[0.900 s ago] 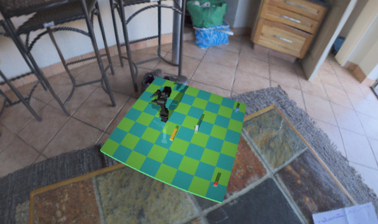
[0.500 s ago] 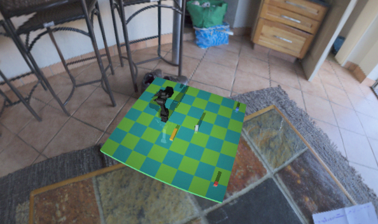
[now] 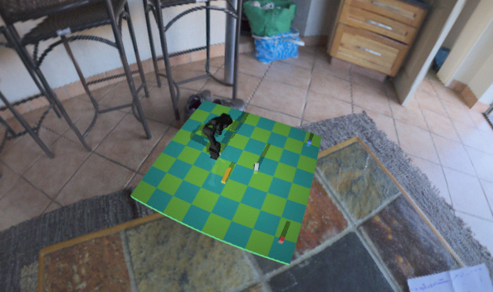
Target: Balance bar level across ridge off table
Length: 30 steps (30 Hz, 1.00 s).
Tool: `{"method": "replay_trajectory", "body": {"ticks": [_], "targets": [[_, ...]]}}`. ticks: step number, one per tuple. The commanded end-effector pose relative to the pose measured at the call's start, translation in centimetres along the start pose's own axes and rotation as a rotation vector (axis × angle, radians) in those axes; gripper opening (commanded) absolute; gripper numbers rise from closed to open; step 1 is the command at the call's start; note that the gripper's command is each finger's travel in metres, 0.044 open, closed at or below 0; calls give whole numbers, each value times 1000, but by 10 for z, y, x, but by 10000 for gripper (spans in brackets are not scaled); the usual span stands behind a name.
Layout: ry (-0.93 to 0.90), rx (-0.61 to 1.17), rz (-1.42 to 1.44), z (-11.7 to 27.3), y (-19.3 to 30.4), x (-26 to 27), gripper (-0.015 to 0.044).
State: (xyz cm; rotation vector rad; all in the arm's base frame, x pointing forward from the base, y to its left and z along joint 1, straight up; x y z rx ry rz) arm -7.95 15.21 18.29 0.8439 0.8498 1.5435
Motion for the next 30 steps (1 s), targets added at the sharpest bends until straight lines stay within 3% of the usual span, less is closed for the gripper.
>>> {"method": "replay_trajectory", "body": {"ticks": [1, 30], "targets": [[-44, -36, -8, 9, -7, 5, 315], [-332, -287, -190, 82, -64, 6, 315]]}}
Point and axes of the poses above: the point midway between the two fingers, 35 mm back from their tips, its own z axis back along the fingers, its own x axis across the jaws, y = z × x, the point moved 4 cm from there along z, back along the fingers, and after that the axes turned 2 degrees about -z, right-handed, at the moved point
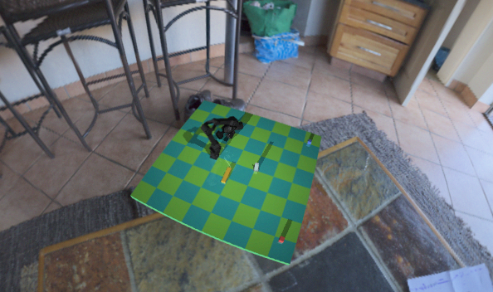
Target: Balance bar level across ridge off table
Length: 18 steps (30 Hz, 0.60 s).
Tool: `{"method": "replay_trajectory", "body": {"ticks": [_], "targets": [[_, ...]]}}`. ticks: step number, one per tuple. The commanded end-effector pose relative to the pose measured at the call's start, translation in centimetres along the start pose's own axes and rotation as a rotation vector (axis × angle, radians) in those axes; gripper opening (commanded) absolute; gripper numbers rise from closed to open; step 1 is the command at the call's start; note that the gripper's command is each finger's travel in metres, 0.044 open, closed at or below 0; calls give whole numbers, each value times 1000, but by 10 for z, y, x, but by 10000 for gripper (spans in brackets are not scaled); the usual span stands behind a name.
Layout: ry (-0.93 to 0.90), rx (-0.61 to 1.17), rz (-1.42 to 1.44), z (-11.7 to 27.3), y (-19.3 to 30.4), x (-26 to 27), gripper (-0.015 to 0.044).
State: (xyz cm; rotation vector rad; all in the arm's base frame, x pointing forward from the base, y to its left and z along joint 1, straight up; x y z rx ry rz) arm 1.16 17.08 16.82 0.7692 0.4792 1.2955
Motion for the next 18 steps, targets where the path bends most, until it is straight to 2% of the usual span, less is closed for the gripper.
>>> {"method": "replay_trajectory", "body": {"ticks": [1, 18], "targets": [[-38, -39, -21, 9, -10, 3, 315], [-175, -195, -165, 46, -52, -1, 315]]}}
Point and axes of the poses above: the point midway between the two fingers, 35 mm back from their tips, its own z axis back along the fingers, its own x axis across the jaws, y = z × x, the point moved 4 cm from there along z, back along the fingers, and after that the axes turned 2 degrees about -z, right-handed, at the moved point
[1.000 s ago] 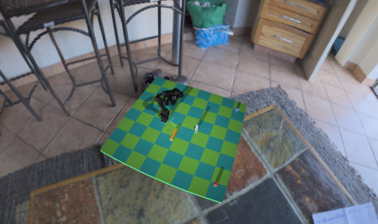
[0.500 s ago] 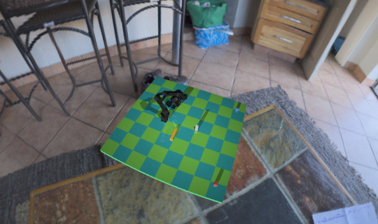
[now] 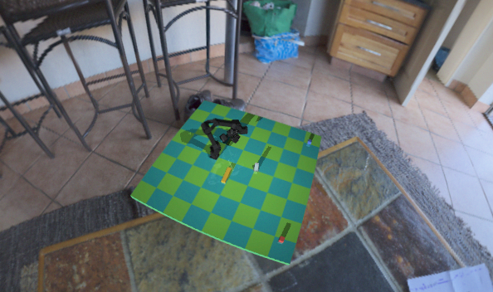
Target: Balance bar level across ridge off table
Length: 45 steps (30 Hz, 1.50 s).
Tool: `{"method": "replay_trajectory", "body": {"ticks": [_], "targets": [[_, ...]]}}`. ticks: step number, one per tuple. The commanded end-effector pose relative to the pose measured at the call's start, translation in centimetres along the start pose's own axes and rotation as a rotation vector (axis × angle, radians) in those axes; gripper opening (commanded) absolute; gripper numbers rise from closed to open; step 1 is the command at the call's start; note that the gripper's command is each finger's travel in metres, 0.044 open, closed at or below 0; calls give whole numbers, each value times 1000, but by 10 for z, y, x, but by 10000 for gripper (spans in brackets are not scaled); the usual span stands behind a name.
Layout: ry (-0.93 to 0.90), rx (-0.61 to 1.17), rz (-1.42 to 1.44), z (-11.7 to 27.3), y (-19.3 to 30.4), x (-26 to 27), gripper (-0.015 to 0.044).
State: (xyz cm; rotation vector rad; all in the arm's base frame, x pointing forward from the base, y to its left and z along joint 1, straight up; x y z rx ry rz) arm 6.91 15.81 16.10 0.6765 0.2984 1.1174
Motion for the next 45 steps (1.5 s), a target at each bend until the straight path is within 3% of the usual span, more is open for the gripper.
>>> {"method": "replay_trajectory", "body": {"ticks": [1, 45], "targets": [[-32, -40, -28, 8, -11, 1, 315], [-259, -431, -520, 95, -120, -60, 315]]}}
Point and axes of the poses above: the point midway between the two fingers, 35 mm back from their tips, its own z axis back along the fingers, its own x axis across the jaws, y = z × x, the point moved 4 cm from there along z, back along the fingers, and after that the axes turned 2 degrees about -z, right-handed, at the moved point
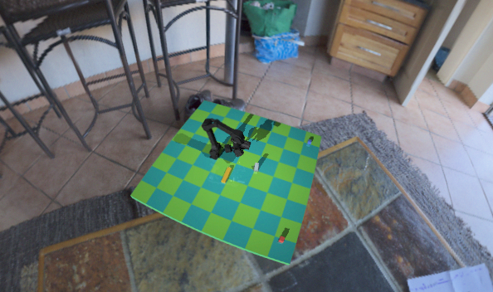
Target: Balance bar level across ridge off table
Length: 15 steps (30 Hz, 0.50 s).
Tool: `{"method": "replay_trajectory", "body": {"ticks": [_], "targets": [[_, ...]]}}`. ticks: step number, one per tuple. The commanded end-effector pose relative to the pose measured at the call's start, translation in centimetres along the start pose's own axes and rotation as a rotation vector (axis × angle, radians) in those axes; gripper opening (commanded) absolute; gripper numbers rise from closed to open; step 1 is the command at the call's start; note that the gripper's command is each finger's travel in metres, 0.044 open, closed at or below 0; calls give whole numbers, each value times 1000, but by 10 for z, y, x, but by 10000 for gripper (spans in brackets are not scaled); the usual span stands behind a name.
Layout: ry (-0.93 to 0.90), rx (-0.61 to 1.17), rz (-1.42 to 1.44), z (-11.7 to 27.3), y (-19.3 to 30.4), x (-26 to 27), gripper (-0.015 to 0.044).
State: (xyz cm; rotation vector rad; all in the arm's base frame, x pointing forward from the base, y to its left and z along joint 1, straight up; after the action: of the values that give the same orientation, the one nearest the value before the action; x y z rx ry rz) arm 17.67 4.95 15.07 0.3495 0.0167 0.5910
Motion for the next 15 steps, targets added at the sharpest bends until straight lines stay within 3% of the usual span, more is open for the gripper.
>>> {"method": "replay_trajectory", "body": {"ticks": [1, 15], "targets": [[-15, -40, -43, 6, -14, -2, 315], [-39, -162, -223, 23, -58, -23, 315]]}}
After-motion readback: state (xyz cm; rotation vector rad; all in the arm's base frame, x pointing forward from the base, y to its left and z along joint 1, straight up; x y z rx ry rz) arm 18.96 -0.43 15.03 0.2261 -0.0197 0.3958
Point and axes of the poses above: the point midway between the two fingers, 35 mm back from their tips, its own z axis back along the fingers, its own x axis across the jaws, y = z × x, the point moved 4 cm from there along z, back along the fingers, and after that the axes turned 2 degrees about -z, right-handed, at the moved point
